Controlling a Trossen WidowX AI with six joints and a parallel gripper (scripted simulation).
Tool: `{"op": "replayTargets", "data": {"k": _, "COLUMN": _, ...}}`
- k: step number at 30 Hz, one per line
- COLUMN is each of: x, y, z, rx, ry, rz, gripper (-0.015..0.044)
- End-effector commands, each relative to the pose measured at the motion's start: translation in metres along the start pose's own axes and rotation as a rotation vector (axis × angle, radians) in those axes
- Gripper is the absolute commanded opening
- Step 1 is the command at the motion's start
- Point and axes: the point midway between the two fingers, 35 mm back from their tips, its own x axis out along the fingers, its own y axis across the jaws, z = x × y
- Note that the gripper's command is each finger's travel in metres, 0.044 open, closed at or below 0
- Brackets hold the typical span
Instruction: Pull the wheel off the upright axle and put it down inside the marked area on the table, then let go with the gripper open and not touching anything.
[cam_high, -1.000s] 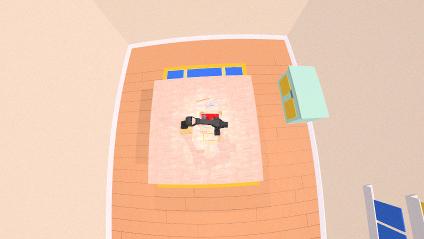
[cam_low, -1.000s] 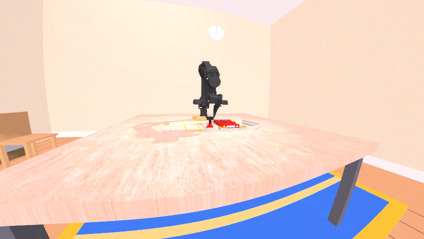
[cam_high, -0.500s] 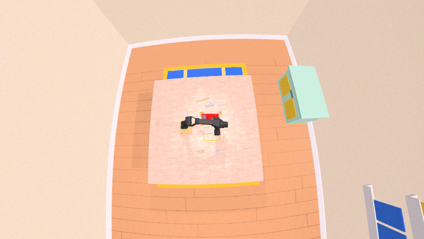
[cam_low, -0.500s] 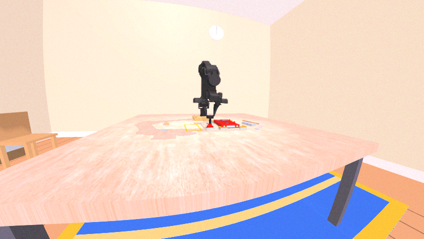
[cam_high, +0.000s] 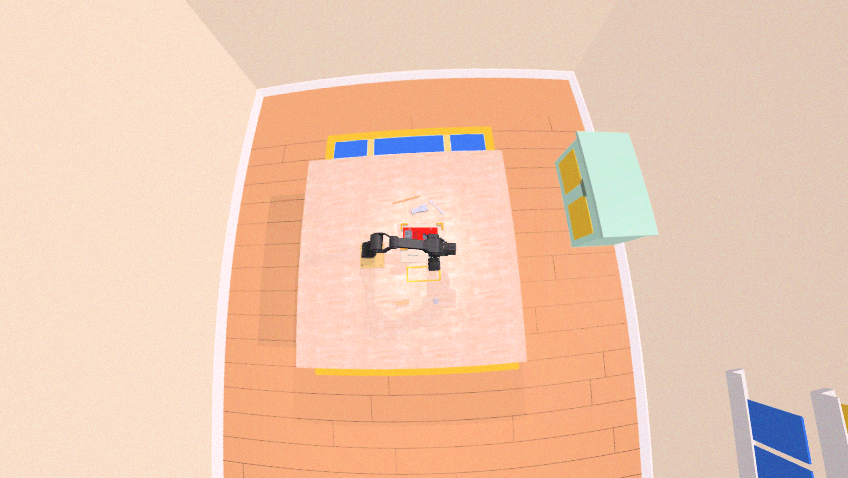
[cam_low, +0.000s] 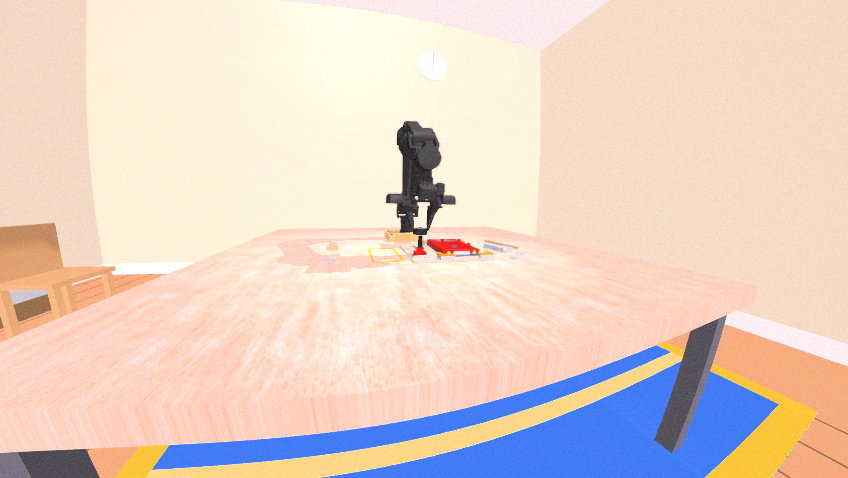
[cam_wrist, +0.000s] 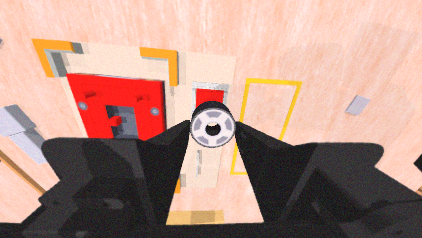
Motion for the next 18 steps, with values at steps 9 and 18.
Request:
{"op": "replayTargets", "data": {"k": 9, "x": -0.025, "y": -0.001, "z": -0.002, "rx": -0.002, "ry": -0.002, "rz": 0.000, "gripper": 0.0000}}
{"op": "replayTargets", "data": {"k": 18, "x": -0.029, "y": -0.043, "z": -0.023, "rx": -0.001, "ry": -0.003, "rz": -0.001, "gripper": 0.0000}}
